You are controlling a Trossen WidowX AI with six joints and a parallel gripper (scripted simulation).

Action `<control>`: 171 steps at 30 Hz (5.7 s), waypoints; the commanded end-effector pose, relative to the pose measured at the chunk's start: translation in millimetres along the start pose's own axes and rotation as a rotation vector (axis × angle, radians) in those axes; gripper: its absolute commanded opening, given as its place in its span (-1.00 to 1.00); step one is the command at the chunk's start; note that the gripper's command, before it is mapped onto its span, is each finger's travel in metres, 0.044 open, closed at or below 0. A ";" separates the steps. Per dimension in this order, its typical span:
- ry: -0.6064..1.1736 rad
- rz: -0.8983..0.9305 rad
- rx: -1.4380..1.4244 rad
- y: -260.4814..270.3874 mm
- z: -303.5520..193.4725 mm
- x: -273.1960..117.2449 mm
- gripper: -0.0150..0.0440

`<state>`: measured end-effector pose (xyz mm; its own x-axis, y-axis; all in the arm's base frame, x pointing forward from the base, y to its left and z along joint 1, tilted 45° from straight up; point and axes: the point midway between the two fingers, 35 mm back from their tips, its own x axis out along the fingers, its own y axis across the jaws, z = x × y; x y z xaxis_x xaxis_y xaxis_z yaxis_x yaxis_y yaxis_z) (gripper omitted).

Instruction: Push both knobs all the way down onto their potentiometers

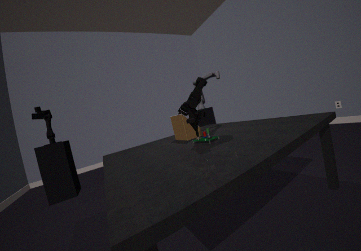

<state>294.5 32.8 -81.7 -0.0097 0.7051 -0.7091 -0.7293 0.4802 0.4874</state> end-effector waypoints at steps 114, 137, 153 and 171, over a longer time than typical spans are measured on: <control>0.006 -0.075 0.030 -16.3 -3.8 -29.0 -0.22; -0.005 -0.018 0.776 -55.6 62.3 -54.0 -0.49; 0.003 0.003 1.060 -64.2 86.9 -53.1 -0.49; 0.002 0.005 1.060 -63.8 87.1 -29.4 -0.49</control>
<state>402.8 23.5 -42.6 -0.0091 0.7045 -0.7096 0.2323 0.6918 0.6838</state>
